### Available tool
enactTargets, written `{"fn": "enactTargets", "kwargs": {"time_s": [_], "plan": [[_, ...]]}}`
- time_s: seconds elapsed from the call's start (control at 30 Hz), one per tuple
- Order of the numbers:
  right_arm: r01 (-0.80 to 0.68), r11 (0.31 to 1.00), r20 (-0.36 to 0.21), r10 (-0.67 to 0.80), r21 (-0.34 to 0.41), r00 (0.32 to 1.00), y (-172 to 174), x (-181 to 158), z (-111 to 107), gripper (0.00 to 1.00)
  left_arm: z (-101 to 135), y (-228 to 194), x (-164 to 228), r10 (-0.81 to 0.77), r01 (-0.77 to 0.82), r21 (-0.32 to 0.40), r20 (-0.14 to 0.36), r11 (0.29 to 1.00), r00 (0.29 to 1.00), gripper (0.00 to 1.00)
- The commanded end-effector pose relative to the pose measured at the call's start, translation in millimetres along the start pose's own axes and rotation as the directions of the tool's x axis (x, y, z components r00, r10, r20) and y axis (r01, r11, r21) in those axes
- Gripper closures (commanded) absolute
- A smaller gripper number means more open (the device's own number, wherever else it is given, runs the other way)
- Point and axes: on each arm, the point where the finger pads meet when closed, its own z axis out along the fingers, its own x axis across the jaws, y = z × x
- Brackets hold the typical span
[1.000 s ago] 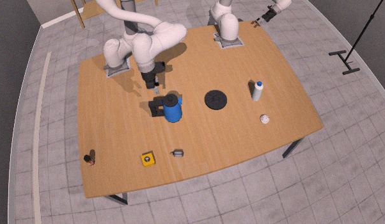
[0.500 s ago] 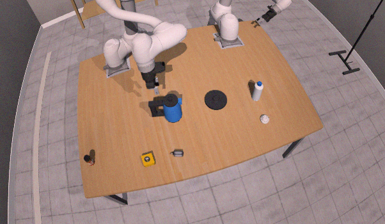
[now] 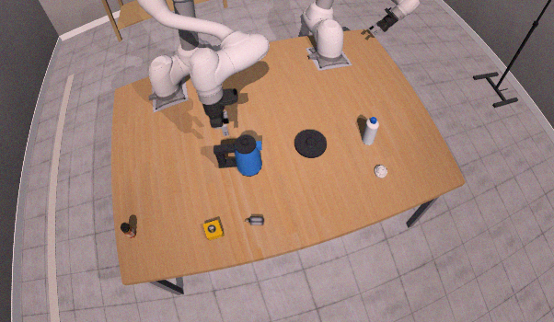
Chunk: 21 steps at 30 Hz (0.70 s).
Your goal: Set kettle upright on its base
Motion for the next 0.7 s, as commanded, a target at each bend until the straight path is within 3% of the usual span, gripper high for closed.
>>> {"fn": "enactTargets", "kwargs": {"time_s": [0.0,0.47,0.67], "plan": [[0.0,1.0,-0.001,0.0,0.001,1.0,-0.2,0.1,-0.9,0.0,-0.4,-0.1,0.1,0.0,0.0,-0.001,0.0,1.0,1.0,0.0],[0.0,1.0,-0.001,0.0,0.001,1.0,-0.2,0.2,10.3,0.0,-0.4,-0.1,0.1,0.0,0.0,-0.001,0.0,1.0,1.0,0.0],[0.0,1.0,-0.001,0.0,0.001,1.0,-0.2,0.2,31.4,0.0,-0.4,-0.1,0.1,0.0,0.0,-0.001,0.0,1.0,1.0,0.0]]}}
